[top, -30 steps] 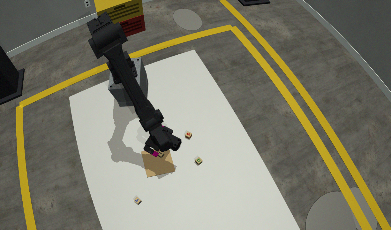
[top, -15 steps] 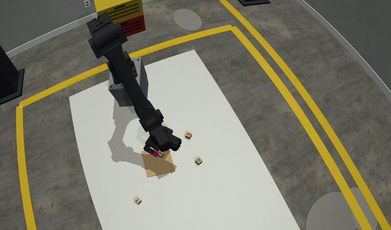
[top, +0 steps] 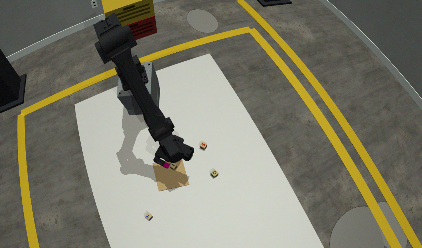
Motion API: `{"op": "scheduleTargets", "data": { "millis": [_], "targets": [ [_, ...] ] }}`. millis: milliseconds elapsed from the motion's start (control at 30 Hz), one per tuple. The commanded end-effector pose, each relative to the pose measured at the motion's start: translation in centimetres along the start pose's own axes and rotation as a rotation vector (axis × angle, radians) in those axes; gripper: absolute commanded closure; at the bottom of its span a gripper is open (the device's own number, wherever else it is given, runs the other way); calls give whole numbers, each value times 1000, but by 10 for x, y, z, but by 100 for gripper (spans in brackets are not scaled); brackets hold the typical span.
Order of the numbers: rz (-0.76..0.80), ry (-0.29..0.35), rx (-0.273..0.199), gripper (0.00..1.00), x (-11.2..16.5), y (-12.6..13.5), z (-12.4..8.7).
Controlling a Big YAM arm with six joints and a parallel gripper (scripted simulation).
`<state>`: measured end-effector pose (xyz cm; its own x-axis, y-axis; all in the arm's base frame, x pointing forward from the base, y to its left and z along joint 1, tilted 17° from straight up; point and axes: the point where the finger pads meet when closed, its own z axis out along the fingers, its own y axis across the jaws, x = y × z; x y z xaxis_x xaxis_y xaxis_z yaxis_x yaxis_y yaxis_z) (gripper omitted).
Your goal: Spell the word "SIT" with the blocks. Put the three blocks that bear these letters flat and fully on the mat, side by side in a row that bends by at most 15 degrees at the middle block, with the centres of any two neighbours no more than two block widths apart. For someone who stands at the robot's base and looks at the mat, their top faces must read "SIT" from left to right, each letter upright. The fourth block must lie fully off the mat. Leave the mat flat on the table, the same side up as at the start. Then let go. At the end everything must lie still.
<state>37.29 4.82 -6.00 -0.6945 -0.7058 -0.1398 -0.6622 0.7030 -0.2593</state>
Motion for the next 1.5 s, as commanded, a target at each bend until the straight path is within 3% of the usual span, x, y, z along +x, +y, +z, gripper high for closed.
{"op": "scheduleTargets", "data": {
  "millis": [0,33,1467],
  "targets": [
    [-34,-15,9,0,-6,-9,6],
    [-34,-17,10,29,-7,-10,5],
    [-36,-17,10,29,-7,-9,7]
  ]
}}
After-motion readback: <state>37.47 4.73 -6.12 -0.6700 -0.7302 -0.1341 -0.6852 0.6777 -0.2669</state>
